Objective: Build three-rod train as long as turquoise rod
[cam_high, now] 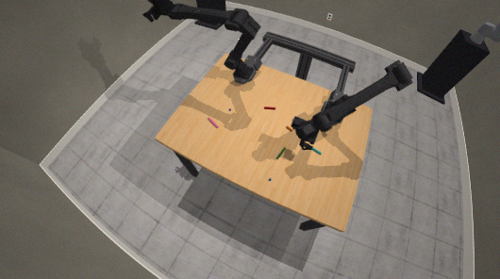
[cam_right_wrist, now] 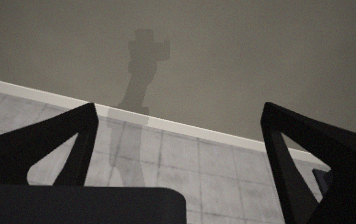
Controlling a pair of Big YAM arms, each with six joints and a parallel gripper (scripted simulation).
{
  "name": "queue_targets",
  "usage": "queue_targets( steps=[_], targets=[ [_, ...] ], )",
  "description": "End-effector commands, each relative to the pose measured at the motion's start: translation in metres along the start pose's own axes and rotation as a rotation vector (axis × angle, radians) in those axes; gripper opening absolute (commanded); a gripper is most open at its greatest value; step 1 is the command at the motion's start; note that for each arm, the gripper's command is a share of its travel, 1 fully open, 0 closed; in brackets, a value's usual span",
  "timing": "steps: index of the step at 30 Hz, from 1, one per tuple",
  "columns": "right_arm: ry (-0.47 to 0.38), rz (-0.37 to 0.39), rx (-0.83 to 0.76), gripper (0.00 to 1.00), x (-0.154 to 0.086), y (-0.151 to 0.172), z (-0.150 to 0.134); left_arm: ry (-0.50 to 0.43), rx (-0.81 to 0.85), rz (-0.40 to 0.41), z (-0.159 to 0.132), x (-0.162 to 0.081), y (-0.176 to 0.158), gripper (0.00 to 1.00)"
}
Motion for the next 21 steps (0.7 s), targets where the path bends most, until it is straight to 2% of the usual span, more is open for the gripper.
queue_targets(
  steps=[1,5,7,9,14,21],
  targets=[
    [-0.083,-0.036,0.012,1.00,0.004,-0.015,0.039,0.002,-0.007,-0.005,0.002,0.000,0.001,1.00],
    [-0.083,-0.036,0.012,1.00,0.004,-0.015,0.039,0.002,-0.007,-0.005,0.002,0.000,0.001,1.00],
    [-0.083,-0.036,0.012,1.00,0.004,-0.015,0.039,-0.018,0.010,0.018,0.011,-0.010,0.017,1.00],
    [-0.083,-0.036,0.012,1.00,0.004,-0.015,0.039,-0.018,0.010,0.018,0.011,-0.010,0.017,1.00],
    [-0.083,-0.036,0.012,1.00,0.004,-0.015,0.039,-0.019,0.218,0.018,0.047,-0.018,0.051,1.00],
    [-0.083,-0.036,0.012,1.00,0.004,-0.015,0.039,-0.017,0.405,0.017,0.080,-0.020,0.084,1.00]
  ],
)
Point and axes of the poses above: on each arm, the point where the finger pads meet when closed, its own x axis out along the fingers, its own y axis across the jaws, z = x × y, the point moved 7 cm from there along -x, back along the fingers, and after that the axes turned 9 degrees about -x, right-handed, at the moved point
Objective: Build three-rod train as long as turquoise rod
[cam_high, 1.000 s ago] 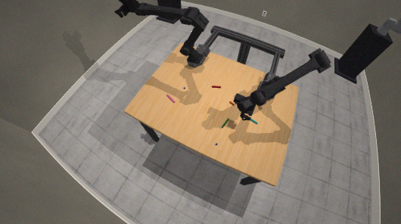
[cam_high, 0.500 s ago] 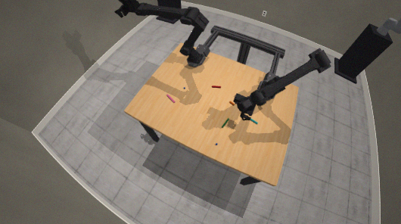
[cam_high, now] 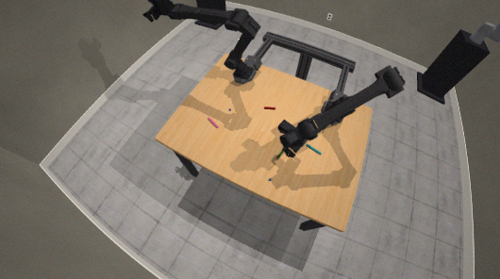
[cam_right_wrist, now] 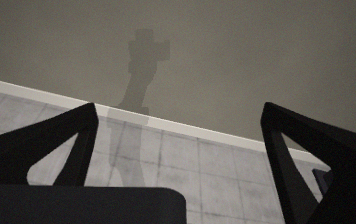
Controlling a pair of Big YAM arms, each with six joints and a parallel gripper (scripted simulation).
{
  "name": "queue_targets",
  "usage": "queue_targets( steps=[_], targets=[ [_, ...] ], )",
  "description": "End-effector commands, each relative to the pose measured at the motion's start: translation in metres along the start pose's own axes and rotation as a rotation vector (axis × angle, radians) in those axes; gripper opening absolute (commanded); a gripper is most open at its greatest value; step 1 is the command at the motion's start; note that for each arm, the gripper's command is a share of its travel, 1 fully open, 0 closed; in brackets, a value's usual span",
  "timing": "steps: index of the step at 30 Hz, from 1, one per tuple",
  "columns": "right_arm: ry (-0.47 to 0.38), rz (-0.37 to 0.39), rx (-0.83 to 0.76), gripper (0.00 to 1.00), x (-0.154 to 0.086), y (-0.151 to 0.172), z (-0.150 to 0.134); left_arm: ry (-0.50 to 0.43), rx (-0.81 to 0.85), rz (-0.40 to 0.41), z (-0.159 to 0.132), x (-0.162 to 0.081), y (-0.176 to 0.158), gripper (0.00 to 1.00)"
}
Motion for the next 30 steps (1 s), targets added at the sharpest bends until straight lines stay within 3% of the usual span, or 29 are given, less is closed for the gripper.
queue_targets(
  steps=[1,16,30],
  targets=[
    [-0.083,-0.036,0.012,1.00,0.004,-0.015,0.039,-0.009,0.166,0.003,0.019,-0.007,0.024,1.00],
    [-0.083,-0.036,0.012,1.00,0.004,-0.015,0.039,-0.008,0.532,0.003,0.071,0.006,0.100,1.00],
    [-0.083,-0.036,0.012,1.00,0.004,-0.015,0.039,-0.006,0.537,-0.005,0.065,0.008,0.091,1.00]
  ],
)
Point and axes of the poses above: on each arm, the point where the finger pads meet when closed, its own x axis out along the fingers, its own y axis across the jaws, z = x × y, the point moved 7 cm from there along -x, back along the fingers, and after that the axes turned 9 degrees about -x, right-handed, at the moved point
